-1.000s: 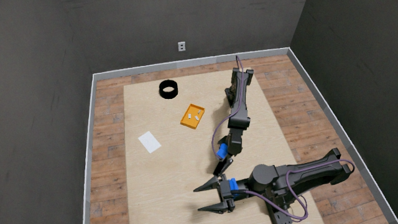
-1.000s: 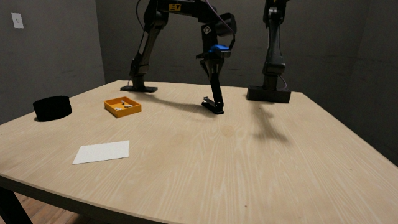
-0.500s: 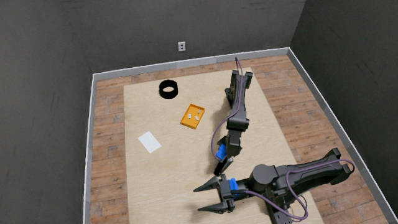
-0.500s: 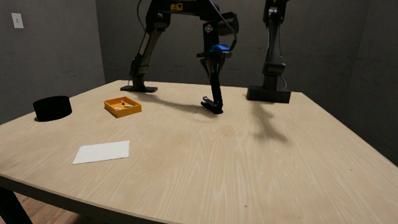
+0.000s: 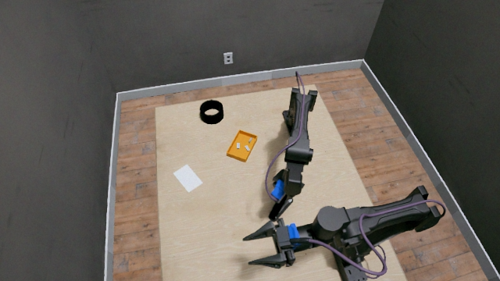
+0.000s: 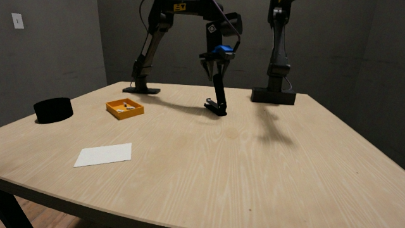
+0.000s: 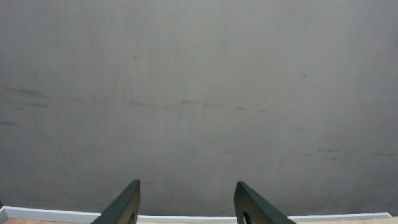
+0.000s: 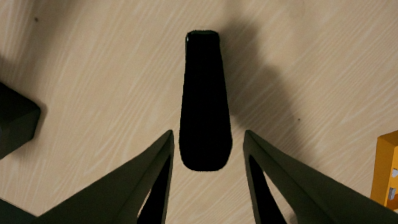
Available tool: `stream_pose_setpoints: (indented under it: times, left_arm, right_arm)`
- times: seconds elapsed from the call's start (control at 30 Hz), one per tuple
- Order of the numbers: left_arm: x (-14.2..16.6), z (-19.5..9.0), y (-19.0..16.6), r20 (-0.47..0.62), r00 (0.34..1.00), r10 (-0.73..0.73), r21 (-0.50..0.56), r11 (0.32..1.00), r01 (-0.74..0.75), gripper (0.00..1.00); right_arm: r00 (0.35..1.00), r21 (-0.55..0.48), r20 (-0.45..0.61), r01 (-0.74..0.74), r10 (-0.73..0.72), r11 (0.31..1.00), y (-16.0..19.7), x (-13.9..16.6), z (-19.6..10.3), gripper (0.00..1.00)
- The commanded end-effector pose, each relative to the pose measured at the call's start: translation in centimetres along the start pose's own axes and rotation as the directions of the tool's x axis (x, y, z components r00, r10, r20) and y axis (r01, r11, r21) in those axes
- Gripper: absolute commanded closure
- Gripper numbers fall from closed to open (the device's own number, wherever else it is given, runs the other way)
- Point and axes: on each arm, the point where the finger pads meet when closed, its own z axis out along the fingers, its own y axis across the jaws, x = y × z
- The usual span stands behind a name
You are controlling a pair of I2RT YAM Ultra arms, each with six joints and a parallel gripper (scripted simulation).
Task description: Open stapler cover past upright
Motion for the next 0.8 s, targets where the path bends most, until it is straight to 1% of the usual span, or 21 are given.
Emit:
stream_pose_setpoints:
  times: [0.0,0.23,0.37,0.4,0.47,0.67,0.7,0.77]
  left_arm:
    - [0.7,0.4,0.3,-0.013,1.000,0.007,-0.005,1.000,-0.007,0.43]
    - [0.7,0.4,0.3,-0.013,1.000,0.007,-0.005,1.000,-0.007,0.43]
    - [0.7,0.4,0.3,-0.013,1.000,0.007,-0.005,1.000,-0.007,0.43]
    - [0.7,0.4,0.3,-0.013,1.000,0.007,-0.005,1.000,-0.007,0.43]
    - [0.7,0.4,0.3,-0.013,1.000,0.007,-0.005,1.000,-0.007,0.43]
    - [0.7,0.4,0.3,-0.013,1.000,0.007,-0.005,1.000,-0.007,0.43]
    - [0.7,0.4,0.3,-0.013,1.000,0.007,-0.005,1.000,-0.007,0.43]
    - [0.7,0.4,0.3,-0.013,1.000,0.007,-0.005,1.000,-0.007,0.43]
  right_arm:
    - [0.999,-0.012,0.037,0.003,-0.002,1.000,0.1,-0.8,-2.0,0.53]
    - [1.000,0.001,0.025,0.000,0.000,1.000,0.8,-0.5,-2.8,0.53]
    - [1.000,0.001,0.025,0.000,0.000,1.000,0.8,-0.4,-5.1,0.53]
    - [1.000,0.000,0.027,0.001,-0.001,1.000,0.8,-0.3,-6.0,0.53]
    - [0.998,-0.022,0.065,0.000,0.001,1.000,0.4,-0.6,-8.3,0.53]
    - [0.999,-0.018,0.044,-0.004,0.004,1.000,0.0,-0.5,-7.8,0.53]
    - [0.998,-0.014,0.058,-0.004,0.005,1.000,-0.1,-0.8,-7.8,0.50]
    - [0.995,-0.031,0.105,0.005,-0.002,0.999,0.7,-1.7,-7.9,0.50]
